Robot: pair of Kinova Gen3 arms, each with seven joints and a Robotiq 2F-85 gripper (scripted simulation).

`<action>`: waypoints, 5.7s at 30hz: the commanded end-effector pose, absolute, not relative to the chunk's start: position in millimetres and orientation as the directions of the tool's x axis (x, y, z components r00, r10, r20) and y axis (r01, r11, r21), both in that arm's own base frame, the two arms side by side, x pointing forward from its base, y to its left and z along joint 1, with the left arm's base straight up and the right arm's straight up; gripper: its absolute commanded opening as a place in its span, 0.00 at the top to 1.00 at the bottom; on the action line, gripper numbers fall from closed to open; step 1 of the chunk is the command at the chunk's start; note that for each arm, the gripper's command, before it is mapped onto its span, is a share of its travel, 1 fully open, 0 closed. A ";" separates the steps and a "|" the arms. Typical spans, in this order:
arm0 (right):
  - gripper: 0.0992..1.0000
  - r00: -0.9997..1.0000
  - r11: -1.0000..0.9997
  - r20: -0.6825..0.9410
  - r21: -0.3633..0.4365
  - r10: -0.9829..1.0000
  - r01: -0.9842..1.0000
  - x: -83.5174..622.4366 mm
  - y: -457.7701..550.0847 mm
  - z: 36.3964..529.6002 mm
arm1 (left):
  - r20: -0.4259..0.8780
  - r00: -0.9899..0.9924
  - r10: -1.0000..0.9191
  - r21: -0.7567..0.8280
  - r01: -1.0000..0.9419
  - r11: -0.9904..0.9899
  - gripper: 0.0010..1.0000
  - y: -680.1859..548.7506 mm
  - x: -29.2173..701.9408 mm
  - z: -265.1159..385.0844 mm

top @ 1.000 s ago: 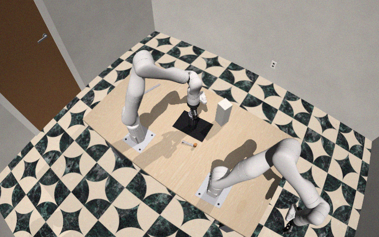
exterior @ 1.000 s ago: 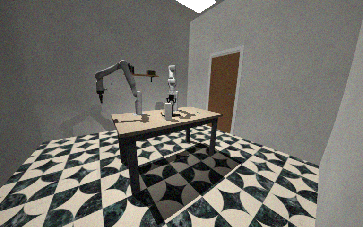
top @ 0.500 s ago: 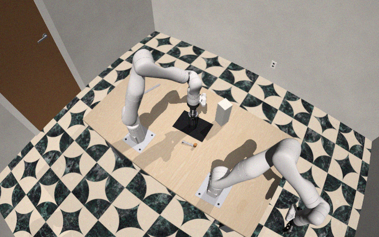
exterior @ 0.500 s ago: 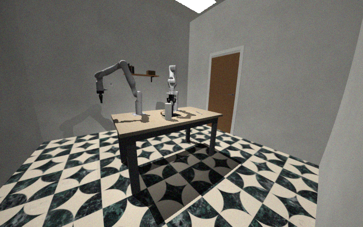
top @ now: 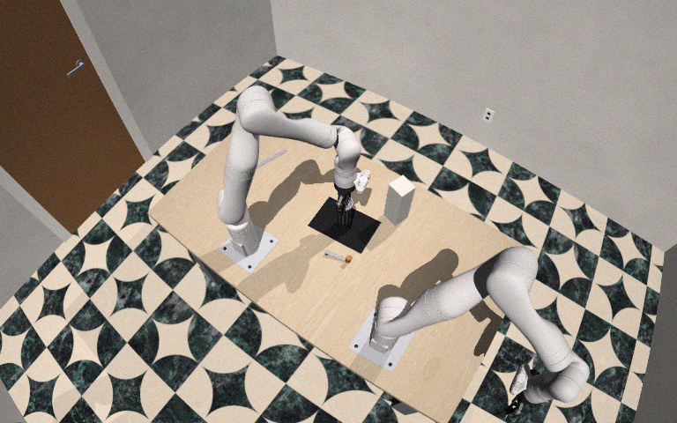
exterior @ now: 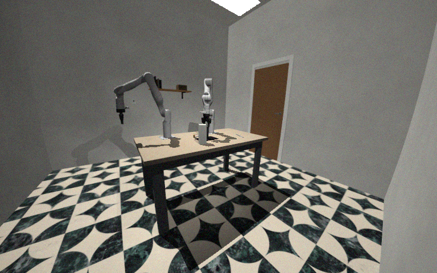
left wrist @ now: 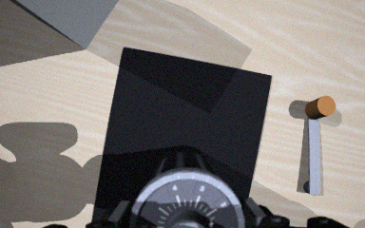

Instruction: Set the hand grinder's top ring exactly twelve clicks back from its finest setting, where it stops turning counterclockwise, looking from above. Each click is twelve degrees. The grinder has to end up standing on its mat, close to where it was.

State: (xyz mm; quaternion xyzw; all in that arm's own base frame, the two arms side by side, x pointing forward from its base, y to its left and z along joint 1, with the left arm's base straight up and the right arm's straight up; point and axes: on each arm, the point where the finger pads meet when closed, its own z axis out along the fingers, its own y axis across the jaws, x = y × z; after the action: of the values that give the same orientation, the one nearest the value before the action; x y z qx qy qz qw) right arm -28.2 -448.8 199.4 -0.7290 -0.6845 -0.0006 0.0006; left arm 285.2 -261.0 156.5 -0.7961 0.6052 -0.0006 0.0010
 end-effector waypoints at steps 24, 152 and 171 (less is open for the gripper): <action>0.00 0.063 -0.063 0.000 0.000 0.998 0.998 -28.3 -449.1 200.0 | 0.001 -0.110 -0.994 -0.002 -0.994 0.110 0.34 -261.0 285.5 156.7; 0.00 0.063 -0.063 0.000 0.000 0.998 0.998 -28.3 -449.1 200.0 | 0.001 -0.440 -0.898 -0.002 -0.898 0.440 0.00 -261.0 285.5 156.7; 0.00 0.063 -0.063 0.000 0.000 0.998 0.998 -28.3 -449.1 200.0 | 0.001 -0.440 -0.898 -0.002 -0.898 0.440 0.00 -261.0 285.5 156.7</action>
State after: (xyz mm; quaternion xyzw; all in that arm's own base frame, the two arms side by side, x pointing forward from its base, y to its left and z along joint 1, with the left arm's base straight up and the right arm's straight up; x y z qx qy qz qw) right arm -28.2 -448.8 199.4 -0.7290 -0.6845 -0.0006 0.0006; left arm 285.1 -260.7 156.0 -0.5292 0.8485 0.0000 -0.0001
